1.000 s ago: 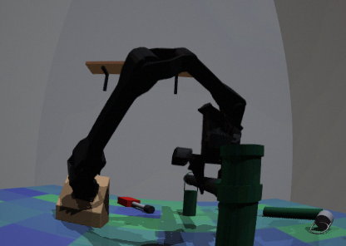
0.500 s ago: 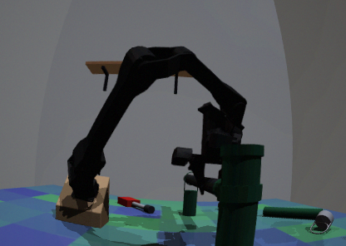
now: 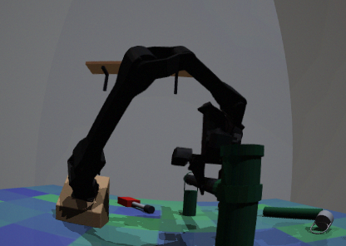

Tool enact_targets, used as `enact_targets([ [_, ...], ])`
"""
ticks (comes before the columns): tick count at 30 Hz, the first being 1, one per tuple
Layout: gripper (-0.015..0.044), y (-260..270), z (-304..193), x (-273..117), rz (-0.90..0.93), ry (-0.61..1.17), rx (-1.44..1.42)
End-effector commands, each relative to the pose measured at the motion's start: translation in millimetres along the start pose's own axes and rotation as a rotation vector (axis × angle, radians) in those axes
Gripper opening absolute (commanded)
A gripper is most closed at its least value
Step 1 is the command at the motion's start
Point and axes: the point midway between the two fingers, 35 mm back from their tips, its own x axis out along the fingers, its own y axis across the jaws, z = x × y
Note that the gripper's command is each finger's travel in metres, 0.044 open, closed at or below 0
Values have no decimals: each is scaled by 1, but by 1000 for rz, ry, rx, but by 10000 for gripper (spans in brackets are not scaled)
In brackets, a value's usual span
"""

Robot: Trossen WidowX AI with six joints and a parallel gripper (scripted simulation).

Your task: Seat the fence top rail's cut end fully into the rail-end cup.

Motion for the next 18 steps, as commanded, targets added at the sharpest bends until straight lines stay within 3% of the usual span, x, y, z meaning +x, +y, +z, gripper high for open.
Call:
enact_targets([
  [1,79,0,0,0,1,0,1],
  [14,420,-1,-10,-19,33,18,-12],
  [18,440,-3,-21,-38,64,36,-26],
])
